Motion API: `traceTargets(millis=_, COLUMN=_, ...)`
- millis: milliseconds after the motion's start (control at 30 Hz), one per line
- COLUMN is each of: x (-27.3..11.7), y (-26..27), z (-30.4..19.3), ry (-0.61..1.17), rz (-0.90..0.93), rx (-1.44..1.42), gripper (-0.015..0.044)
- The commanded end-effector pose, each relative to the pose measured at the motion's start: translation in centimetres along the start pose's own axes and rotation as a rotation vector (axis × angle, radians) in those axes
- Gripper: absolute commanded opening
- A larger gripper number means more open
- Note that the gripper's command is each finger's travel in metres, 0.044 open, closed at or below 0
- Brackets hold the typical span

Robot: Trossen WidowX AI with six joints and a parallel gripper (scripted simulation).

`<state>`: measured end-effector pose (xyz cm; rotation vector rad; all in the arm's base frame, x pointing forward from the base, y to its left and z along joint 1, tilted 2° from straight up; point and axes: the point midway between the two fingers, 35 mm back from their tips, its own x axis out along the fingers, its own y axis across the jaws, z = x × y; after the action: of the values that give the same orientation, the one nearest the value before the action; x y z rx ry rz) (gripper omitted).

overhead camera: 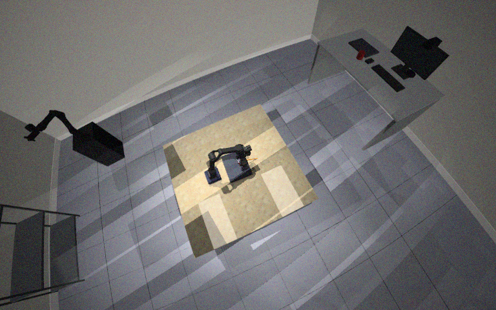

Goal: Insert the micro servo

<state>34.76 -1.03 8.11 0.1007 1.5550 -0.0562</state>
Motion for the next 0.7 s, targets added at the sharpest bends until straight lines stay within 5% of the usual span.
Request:
traceTargets(millis=0, x=0.1, y=0.0, z=0.0, ry=-0.001, rz=0.001, rx=-0.003, gripper=0.0)
traceTargets(millis=667, x=1.8, y=0.0, z=0.0, ry=-0.001, rz=0.001, rx=-0.003, gripper=0.0)
